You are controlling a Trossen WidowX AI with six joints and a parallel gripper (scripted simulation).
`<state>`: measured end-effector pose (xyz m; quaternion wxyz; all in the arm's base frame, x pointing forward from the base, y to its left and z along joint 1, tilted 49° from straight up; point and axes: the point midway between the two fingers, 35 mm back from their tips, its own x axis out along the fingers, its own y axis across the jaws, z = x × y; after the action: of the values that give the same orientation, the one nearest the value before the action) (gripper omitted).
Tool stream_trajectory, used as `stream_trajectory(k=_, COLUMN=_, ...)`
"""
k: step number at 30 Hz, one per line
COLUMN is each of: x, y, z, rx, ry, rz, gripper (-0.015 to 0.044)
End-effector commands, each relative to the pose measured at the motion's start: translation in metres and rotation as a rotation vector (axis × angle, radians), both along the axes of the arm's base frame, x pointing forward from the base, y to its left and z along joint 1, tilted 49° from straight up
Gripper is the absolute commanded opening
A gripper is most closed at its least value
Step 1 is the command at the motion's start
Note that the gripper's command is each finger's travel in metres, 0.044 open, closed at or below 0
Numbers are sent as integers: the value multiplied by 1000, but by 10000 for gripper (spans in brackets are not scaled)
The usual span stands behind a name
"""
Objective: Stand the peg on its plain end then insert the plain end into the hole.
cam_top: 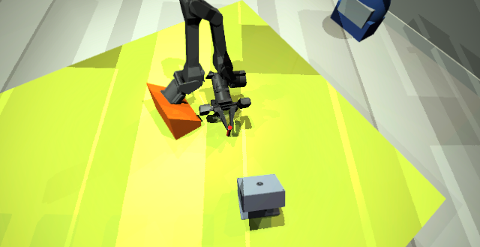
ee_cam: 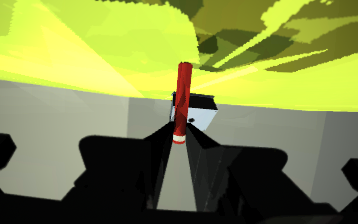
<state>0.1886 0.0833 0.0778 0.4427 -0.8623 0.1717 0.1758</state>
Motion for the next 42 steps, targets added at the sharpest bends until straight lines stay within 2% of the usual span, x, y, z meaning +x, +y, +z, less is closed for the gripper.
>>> stream_trajectory(k=1, x=-1, y=1, z=-1, rx=1, ry=1, rz=1, gripper=51)
stream_trajectory(k=13, x=-2, y=2, z=-1, rx=-9, ry=-12, rz=-13, gripper=51)
stream_trajectory(k=14, x=-1, y=1, z=0, rx=-11, ry=-13, rz=-15, gripper=56)
stream_trajectory(k=17, x=-2, y=1, z=0, rx=-11, ry=-14, rz=-16, gripper=130)
stream_trajectory(k=42, x=-2, y=1, z=0, rx=-11, ry=-14, rz=-16, gripper=130)
